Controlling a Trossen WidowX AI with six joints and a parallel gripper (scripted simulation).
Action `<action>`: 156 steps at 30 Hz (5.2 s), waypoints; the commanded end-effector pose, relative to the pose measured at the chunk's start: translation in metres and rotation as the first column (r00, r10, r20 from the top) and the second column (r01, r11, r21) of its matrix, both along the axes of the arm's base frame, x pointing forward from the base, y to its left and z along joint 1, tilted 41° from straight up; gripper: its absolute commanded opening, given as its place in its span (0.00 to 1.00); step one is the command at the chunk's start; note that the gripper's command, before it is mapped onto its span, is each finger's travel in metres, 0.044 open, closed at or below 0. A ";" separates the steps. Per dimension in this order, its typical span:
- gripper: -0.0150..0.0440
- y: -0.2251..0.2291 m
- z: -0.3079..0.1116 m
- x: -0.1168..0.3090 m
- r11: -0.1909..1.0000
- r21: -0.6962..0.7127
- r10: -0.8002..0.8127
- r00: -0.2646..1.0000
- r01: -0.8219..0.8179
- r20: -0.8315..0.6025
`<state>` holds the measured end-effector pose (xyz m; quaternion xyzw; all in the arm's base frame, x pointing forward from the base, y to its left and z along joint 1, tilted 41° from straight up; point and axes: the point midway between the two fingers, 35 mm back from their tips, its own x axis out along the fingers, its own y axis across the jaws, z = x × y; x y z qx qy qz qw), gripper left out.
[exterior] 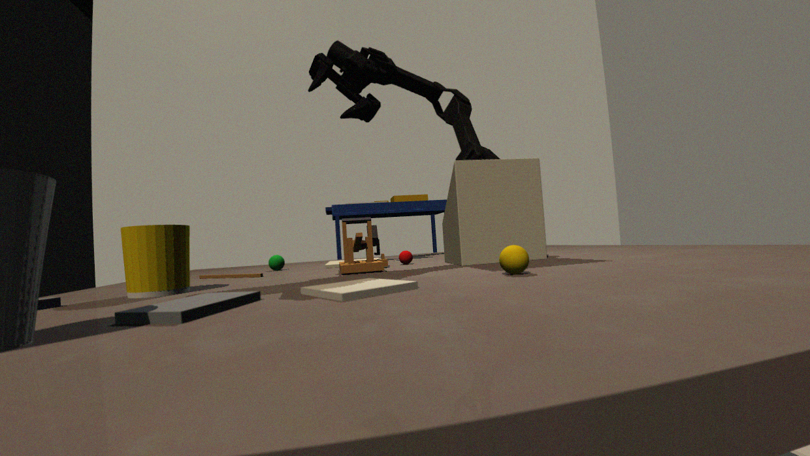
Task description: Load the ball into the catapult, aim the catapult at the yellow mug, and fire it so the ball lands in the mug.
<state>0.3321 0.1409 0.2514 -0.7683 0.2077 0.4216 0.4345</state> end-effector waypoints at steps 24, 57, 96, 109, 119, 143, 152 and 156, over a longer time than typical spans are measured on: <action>1.00 -0.060 -0.227 -0.018 0.731 -0.529 -0.587 0.793 0.432 -0.165; 1.00 -0.112 -0.307 -0.022 0.678 -0.586 -0.622 0.771 0.444 -0.135; 0.25 -0.096 -0.288 -0.024 0.679 -0.583 -0.624 0.769 0.447 -0.136; 0.25 -0.058 -0.314 -0.020 0.548 -0.445 -0.795 0.607 0.708 -0.012; 0.25 -0.025 -0.343 -0.011 0.355 -0.267 -0.920 0.386 0.896 0.072; 0.25 -0.042 -0.364 -0.004 0.350 -0.263 -0.922 0.381 0.899 0.074; 0.25 -0.052 -0.375 -0.003 0.350 -0.263 -0.922 0.380 0.899 0.075; 0.25 -0.055 -0.377 -0.004 0.342 -0.265 -0.926 0.372 0.902 0.072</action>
